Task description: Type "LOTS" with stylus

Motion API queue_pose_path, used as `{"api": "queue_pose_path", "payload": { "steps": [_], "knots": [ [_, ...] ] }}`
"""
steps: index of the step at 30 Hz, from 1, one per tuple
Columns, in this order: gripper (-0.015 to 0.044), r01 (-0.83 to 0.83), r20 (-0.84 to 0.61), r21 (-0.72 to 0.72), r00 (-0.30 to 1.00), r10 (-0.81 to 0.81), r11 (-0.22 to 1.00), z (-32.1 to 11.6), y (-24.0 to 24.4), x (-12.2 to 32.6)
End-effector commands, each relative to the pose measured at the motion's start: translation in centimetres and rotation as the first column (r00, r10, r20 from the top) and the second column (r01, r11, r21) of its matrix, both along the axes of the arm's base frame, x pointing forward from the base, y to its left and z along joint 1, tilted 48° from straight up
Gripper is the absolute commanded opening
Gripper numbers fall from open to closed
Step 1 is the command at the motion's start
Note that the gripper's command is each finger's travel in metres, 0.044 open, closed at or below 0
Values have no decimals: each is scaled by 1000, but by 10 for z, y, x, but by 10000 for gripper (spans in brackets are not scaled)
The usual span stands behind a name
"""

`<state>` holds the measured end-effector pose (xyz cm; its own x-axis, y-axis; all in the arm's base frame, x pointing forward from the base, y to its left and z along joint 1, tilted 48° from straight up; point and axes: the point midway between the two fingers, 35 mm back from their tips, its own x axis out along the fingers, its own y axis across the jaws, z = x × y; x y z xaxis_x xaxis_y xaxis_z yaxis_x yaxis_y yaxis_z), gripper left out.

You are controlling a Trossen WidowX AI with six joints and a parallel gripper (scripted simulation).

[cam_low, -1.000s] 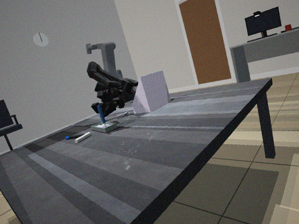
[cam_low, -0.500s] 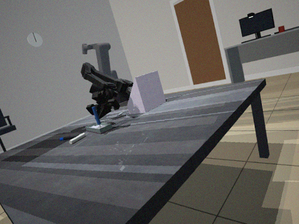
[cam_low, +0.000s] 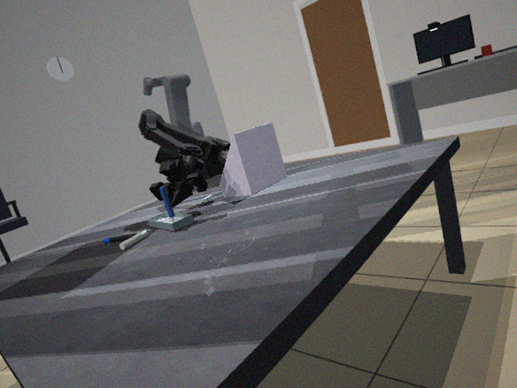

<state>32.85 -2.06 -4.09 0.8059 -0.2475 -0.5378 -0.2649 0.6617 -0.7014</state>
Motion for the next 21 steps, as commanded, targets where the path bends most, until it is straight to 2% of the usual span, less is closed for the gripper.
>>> {"api": "queue_pose_path", "payload": {
  "steps": [1,21],
  "knots": [
    [81,-3,-8,-3,1000,3,1000,-3,-1,-1],
    [81,-3,-7,-1,1000,3,1000,20,25,2]
  ]
}}
